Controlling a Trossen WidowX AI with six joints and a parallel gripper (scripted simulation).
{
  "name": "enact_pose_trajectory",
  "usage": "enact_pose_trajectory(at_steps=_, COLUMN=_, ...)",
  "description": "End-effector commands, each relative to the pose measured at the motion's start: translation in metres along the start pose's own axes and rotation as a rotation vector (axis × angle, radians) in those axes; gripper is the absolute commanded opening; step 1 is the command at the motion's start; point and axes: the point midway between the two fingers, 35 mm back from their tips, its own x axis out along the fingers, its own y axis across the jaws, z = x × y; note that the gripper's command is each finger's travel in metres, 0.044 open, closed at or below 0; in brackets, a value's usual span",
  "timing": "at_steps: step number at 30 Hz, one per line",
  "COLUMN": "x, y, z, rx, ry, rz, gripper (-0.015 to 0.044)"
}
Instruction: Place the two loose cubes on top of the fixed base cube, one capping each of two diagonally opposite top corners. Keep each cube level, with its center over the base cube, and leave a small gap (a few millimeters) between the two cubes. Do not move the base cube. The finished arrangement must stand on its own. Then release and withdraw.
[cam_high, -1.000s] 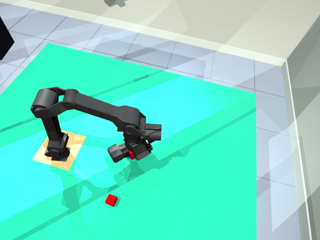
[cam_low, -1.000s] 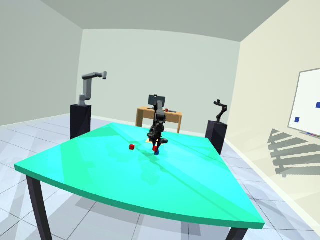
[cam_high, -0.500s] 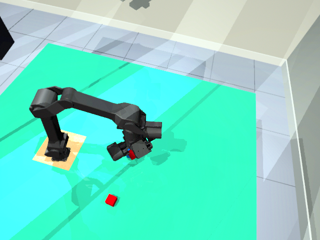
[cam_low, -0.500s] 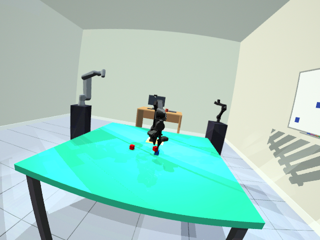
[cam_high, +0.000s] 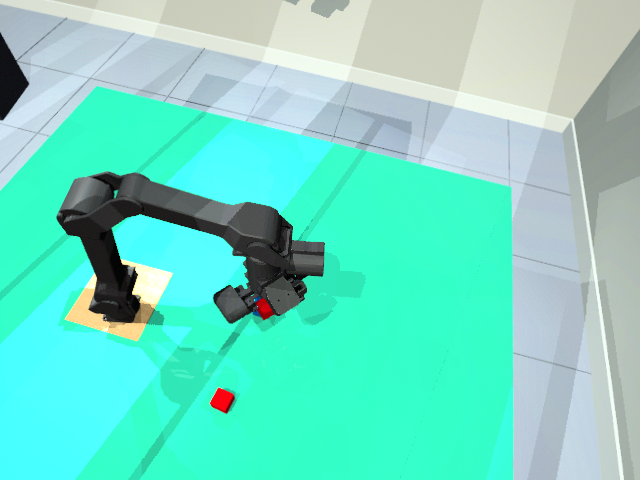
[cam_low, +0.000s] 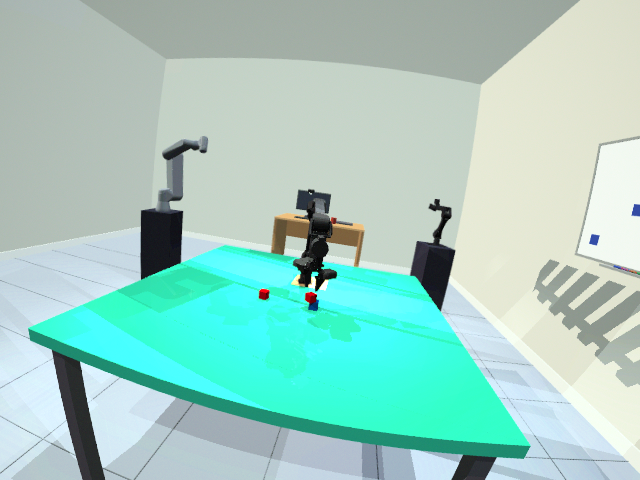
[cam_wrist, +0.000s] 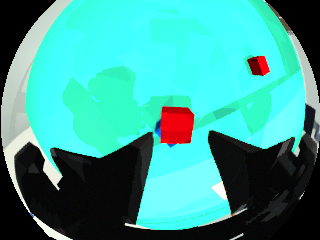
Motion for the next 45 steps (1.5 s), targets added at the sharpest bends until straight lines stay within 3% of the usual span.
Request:
enact_pose_trajectory(at_steps=1, x=-0.003, y=-0.009, z=0.010, rx=-0.130, ry=-0.001, rz=0.000, gripper=0.0265)
enact_pose_trajectory(at_steps=45, x=-0.044, y=-0.161, z=0.096, rx=-2.013, ry=0.008, rz=-0.023, gripper=0.0265)
